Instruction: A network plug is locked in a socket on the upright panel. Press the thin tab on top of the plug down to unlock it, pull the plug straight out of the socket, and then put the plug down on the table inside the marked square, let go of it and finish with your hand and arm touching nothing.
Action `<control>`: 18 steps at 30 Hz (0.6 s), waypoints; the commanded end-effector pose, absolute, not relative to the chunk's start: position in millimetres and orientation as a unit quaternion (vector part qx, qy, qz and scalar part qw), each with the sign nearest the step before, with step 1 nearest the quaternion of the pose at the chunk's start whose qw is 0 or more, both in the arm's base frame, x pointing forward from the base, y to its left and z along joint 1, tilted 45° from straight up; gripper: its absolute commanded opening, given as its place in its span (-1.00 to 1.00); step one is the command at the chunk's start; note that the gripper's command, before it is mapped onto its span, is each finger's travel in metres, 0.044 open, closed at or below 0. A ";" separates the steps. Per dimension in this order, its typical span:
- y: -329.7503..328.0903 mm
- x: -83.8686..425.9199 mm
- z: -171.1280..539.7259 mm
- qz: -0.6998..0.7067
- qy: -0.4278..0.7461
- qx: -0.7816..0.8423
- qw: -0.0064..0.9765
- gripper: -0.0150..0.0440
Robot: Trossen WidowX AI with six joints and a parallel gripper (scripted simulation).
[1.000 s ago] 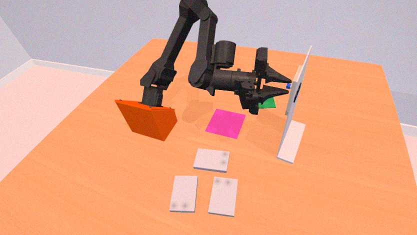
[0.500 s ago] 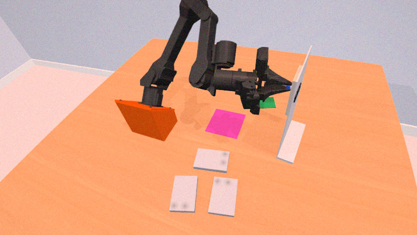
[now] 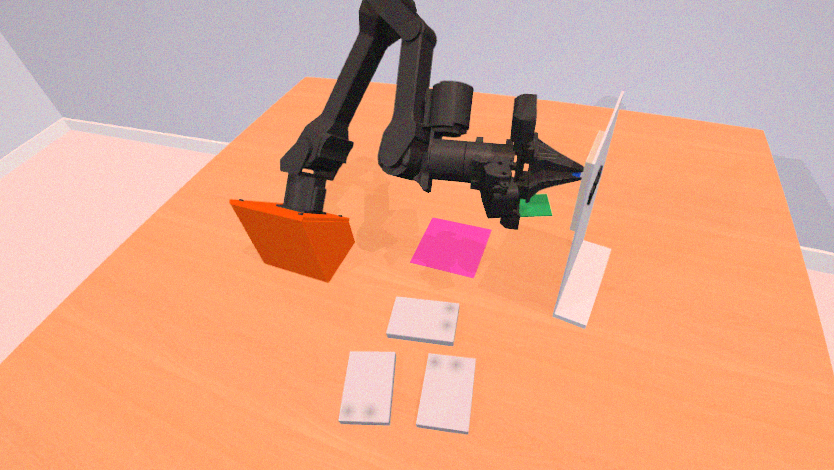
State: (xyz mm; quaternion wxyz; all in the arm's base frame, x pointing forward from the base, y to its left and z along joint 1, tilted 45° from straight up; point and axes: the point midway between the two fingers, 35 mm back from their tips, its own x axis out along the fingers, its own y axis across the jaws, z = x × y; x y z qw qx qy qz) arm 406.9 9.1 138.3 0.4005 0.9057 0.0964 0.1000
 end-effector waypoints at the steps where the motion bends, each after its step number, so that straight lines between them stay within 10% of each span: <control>1: 9.2 404.1 138.1 0.099 0.097 0.906 0.399 -0.49; 18: 8.9 394.2 139.5 0.097 0.098 0.906 0.399 -0.49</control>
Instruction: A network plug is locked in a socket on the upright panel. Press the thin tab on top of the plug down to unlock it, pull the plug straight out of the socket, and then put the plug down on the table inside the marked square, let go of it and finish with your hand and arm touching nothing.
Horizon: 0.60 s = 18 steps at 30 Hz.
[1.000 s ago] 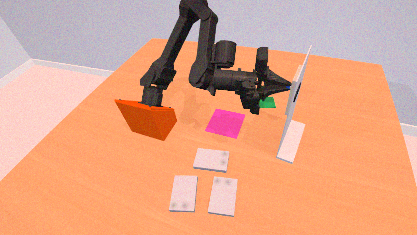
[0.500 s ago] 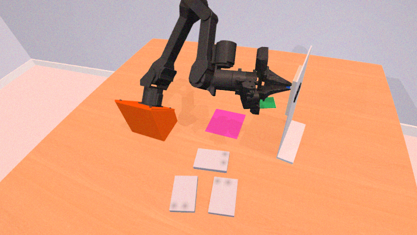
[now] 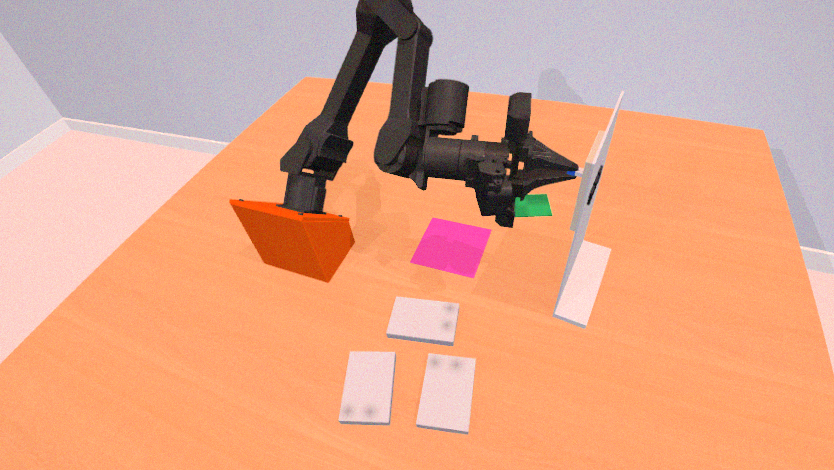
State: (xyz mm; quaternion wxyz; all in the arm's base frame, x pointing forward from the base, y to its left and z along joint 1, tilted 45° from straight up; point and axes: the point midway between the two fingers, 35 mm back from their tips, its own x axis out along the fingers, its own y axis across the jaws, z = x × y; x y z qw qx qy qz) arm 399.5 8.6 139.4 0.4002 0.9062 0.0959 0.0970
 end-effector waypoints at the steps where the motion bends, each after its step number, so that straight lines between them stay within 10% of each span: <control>1: 8.9 393.6 139.6 0.096 0.099 0.906 0.399 -0.49; 18: 8.3 383.7 139.9 0.093 0.100 0.906 0.400 -0.49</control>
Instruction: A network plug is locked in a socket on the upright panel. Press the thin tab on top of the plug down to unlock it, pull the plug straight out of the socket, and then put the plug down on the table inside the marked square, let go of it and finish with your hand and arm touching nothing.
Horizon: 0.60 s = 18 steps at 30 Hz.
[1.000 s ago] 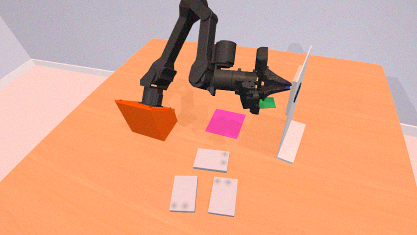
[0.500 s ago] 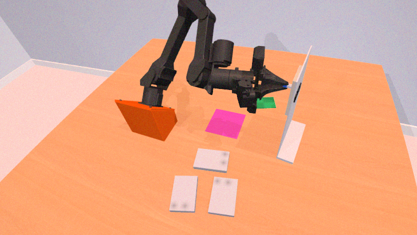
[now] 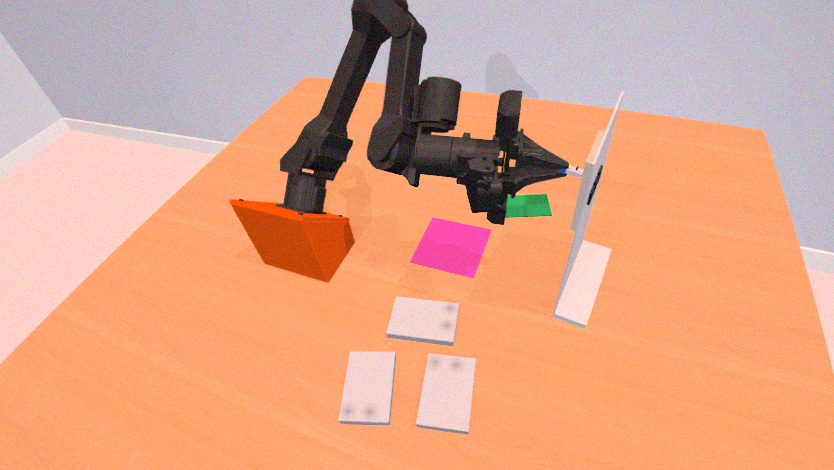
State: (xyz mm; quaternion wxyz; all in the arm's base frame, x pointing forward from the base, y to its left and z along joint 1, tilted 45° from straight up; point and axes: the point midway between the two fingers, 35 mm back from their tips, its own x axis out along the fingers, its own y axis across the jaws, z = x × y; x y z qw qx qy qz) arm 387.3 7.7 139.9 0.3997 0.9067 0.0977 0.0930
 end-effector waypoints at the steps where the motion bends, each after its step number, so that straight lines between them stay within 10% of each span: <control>1: 8.3 383.1 140.0 0.093 0.100 0.906 0.400 -0.49; 18: 7.6 373.3 140.2 0.090 0.101 0.906 0.400 -0.49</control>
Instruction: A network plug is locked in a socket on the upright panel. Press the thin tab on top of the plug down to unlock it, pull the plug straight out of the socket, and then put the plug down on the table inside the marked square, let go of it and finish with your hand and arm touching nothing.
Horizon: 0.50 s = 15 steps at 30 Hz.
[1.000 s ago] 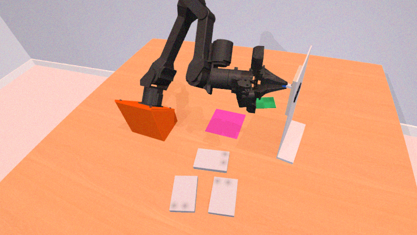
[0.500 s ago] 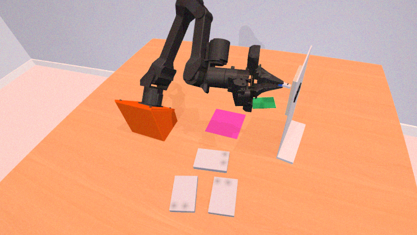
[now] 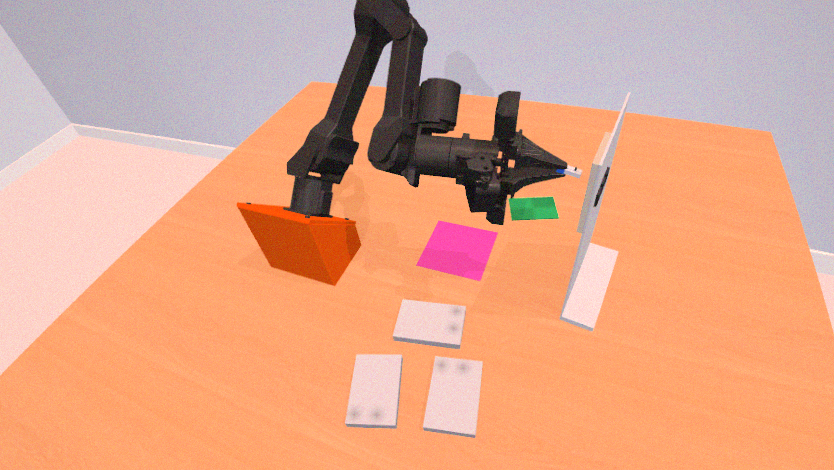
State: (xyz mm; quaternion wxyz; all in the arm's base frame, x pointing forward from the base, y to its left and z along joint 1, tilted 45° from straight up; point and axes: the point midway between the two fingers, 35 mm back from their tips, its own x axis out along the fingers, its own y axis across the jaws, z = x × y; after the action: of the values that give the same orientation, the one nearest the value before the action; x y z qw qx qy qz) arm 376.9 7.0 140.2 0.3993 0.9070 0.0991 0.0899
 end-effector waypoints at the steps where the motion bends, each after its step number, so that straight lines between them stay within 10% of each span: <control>1: 7.6 372.7 140.2 0.090 0.101 0.906 0.400 -0.49; 15: 7.0 364.6 140.5 0.088 0.102 0.906 0.401 -0.49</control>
State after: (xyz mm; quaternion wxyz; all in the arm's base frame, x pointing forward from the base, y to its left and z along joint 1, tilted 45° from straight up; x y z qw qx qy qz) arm 368.3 6.4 140.4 0.3991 0.9072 0.1002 0.0877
